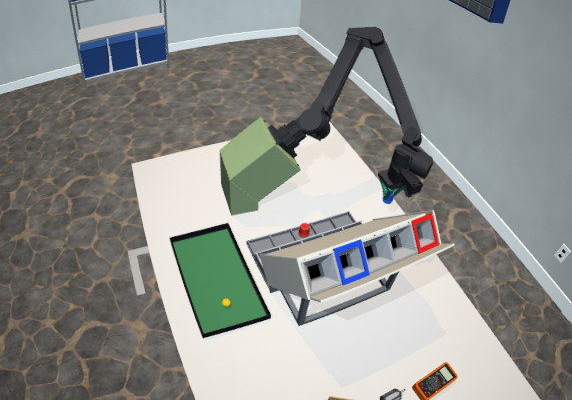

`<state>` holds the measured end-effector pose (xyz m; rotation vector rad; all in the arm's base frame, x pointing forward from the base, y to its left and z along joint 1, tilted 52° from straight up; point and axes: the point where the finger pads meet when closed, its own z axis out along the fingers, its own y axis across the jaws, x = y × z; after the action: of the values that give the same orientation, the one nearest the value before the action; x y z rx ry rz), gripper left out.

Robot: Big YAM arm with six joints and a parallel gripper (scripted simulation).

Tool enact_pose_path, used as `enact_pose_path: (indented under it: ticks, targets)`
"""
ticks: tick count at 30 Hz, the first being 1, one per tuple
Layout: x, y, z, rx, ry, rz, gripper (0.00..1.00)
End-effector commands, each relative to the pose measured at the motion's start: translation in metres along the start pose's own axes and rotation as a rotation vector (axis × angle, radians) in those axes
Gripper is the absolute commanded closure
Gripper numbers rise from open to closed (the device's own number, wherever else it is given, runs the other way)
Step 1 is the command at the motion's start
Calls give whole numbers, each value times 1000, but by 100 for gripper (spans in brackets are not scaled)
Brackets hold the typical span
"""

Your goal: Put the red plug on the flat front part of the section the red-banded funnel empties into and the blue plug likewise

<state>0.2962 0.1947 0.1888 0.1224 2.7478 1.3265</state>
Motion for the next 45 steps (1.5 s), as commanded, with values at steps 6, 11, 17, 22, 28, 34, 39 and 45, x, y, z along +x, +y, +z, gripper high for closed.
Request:
enact_pose_path:
  ticks: [6,11,17,22,28,34,39,45]
  targets:
    - [-12,18,-15,-19,-40,-49,100]
    - [-12,18,-15,-19,-40,-48,100]
    - [-12,18,-15,-19,-40,-48,100]
    - [-11,18,-14,-20,-40,-49,100]
    - [23,8,8,-12,-13,-26,100]
    - [47,7,19,-13,-13,-25,100]
    - [56,7,23,-14,-13,-24,100]
    - [51,5,19,-12,-27,-7,100]
